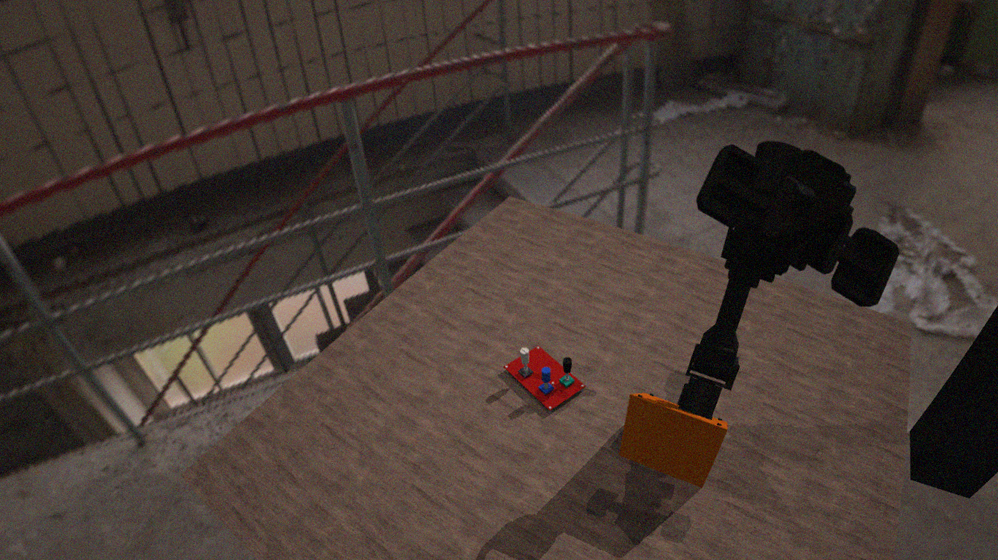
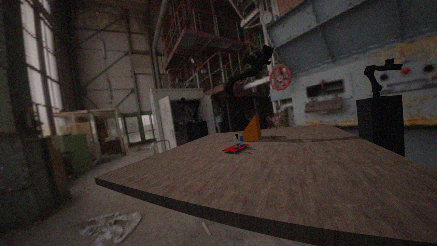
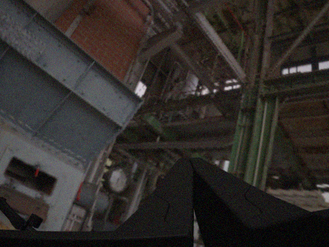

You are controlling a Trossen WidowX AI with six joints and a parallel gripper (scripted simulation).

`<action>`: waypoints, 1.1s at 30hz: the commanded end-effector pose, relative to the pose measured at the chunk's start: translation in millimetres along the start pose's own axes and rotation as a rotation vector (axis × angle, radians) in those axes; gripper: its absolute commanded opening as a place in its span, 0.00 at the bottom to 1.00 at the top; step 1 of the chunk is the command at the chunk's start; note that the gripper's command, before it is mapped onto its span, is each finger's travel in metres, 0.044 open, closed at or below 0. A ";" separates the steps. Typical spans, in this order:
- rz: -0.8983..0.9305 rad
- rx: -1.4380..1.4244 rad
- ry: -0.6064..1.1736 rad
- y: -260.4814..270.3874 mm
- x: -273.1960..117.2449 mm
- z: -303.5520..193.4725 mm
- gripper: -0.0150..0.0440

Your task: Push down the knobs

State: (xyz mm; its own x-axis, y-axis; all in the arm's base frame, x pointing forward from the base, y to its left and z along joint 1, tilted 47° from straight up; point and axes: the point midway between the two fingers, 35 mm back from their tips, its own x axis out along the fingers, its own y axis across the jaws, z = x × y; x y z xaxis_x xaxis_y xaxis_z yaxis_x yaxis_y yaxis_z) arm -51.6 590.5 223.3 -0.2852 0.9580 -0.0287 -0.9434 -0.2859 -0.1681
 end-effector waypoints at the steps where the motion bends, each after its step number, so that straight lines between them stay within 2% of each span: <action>1: -0.080 0.015 0.106 -31.2 -11.1 -27.3 0.25; 16: -0.395 0.104 0.509 -145.9 -91.1 -120.6 0.25; 33: -0.701 0.233 0.990 -222.0 -241.4 -204.1 0.25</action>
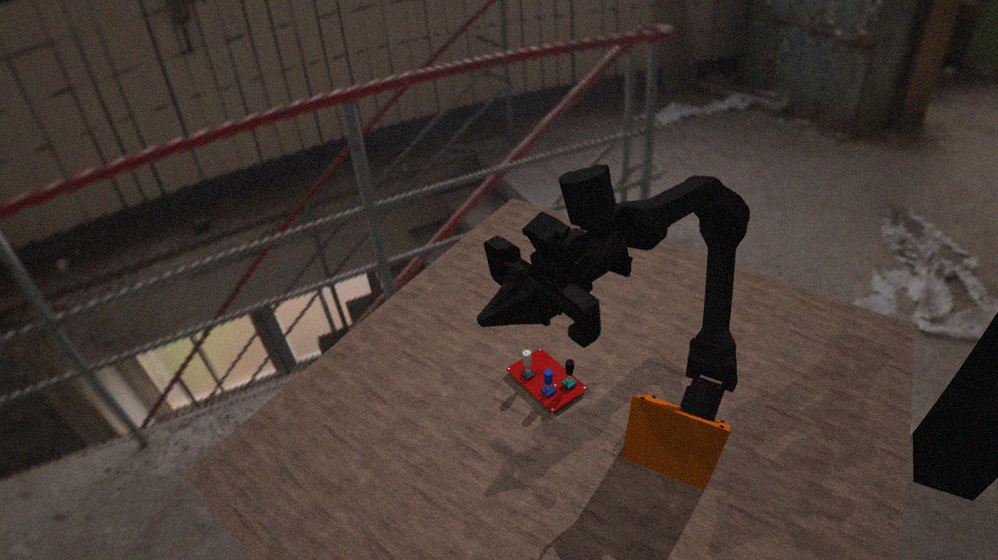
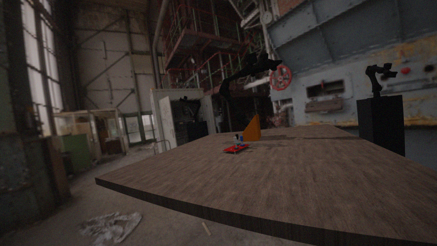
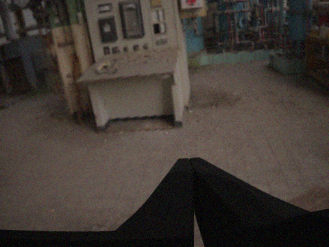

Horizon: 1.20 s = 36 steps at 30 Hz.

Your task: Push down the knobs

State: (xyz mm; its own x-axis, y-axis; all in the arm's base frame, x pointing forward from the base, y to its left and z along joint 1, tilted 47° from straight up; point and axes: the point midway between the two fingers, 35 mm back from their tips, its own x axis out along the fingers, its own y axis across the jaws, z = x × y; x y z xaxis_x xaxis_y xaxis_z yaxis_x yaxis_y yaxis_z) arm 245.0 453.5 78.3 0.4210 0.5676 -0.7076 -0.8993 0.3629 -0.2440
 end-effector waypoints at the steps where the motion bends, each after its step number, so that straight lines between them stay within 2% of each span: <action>1: -0.062 0.016 0.122 -29.0 -0.4 -33.6 0.25; 9: -0.175 0.061 0.370 -85.2 -15.2 -99.6 0.25; 17: -0.262 0.100 0.629 -130.6 -47.0 -166.3 0.25; 27: -0.322 0.138 0.960 -169.6 -106.1 -242.4 0.25; 36: -0.320 0.158 1.270 -189.4 -174.9 -300.4 0.25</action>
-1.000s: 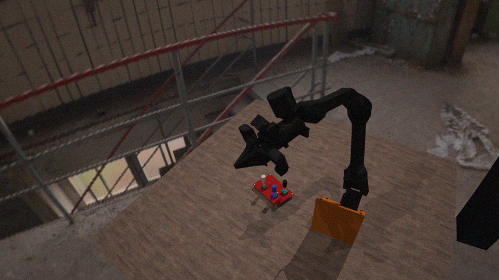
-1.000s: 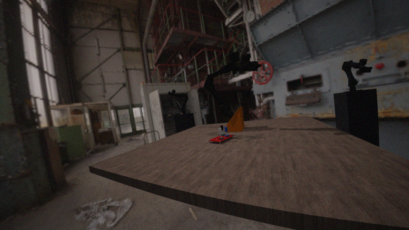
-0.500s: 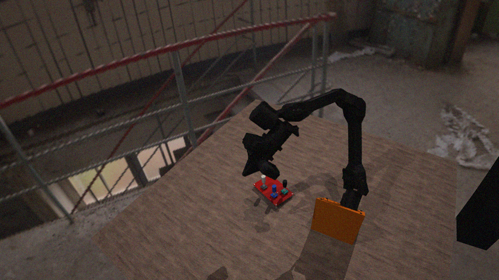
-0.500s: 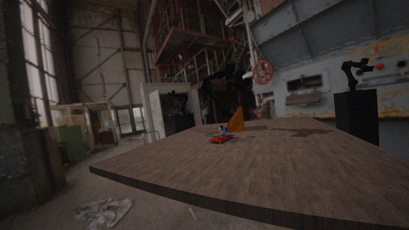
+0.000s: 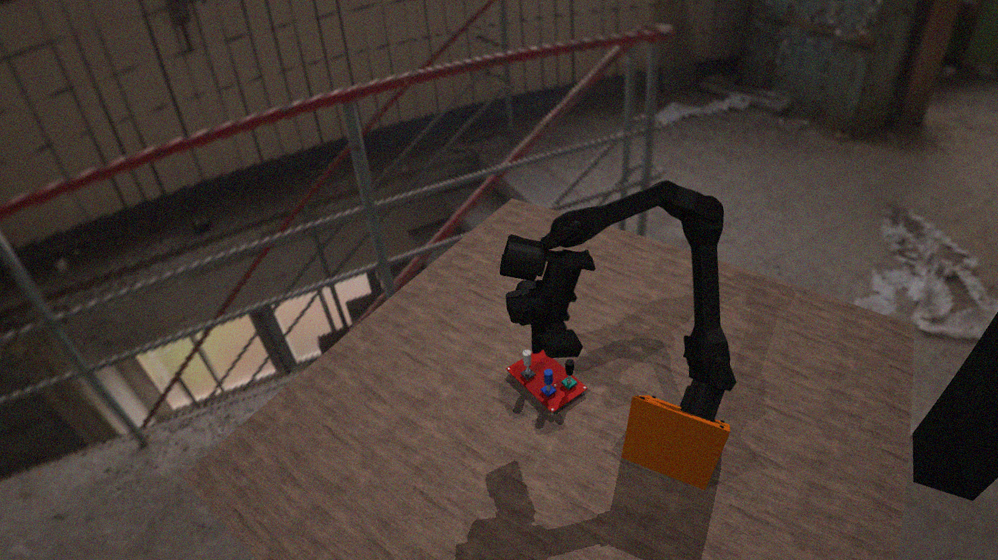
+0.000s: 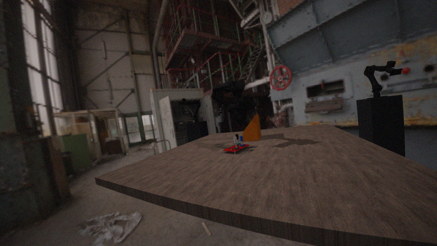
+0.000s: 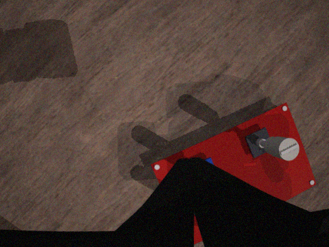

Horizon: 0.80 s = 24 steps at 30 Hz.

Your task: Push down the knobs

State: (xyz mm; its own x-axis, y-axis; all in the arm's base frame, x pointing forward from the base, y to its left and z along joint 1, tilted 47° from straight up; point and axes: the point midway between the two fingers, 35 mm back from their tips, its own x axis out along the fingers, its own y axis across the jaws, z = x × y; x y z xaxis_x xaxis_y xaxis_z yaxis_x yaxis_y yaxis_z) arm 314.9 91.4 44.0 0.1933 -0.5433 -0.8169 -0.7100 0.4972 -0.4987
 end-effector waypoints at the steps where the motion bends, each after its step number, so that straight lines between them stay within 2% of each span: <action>1: -0.007 -0.024 0.133 -13.9 11.8 -35.2 0.25; 7: -0.002 -0.059 0.307 -32.0 20.7 -82.2 0.25; 24: -0.003 -0.060 0.312 -33.0 42.3 -90.6 0.25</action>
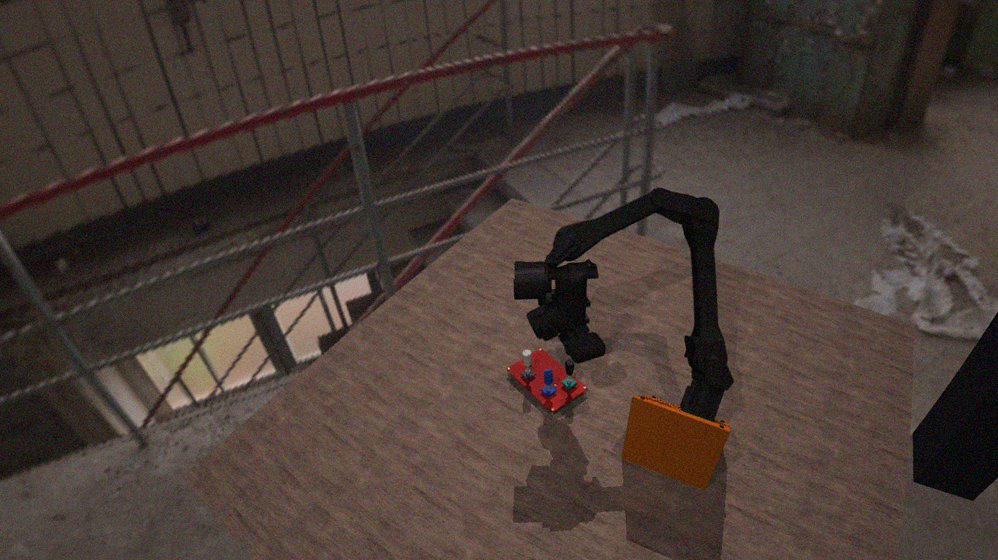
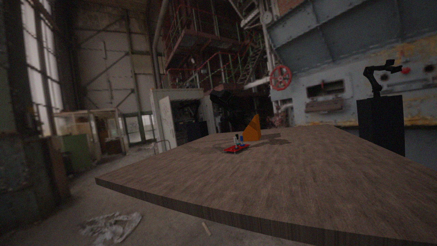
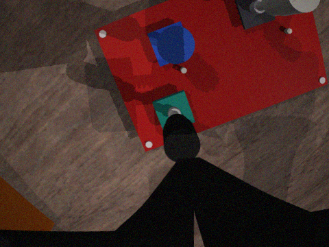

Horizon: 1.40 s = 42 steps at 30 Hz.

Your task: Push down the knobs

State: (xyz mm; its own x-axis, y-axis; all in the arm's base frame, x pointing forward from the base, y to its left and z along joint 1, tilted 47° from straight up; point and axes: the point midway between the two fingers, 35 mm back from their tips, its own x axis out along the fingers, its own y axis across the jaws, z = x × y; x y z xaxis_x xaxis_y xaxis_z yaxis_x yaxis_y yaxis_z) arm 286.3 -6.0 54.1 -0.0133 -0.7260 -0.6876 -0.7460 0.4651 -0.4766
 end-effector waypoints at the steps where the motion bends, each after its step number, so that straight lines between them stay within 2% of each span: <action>1: -0.003 -0.006 0.006 0.2 5.0 -1.3 0.25; 12: -0.004 -0.006 0.007 0.1 22.0 -1.7 0.25; 42: -0.004 -0.006 0.007 0.1 26.6 -1.7 0.25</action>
State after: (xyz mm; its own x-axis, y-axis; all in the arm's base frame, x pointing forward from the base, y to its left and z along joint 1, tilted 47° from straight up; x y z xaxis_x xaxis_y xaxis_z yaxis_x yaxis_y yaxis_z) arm 285.4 -24.2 37.7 -0.0142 -0.7272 -0.6862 -0.7464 0.4644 -0.4767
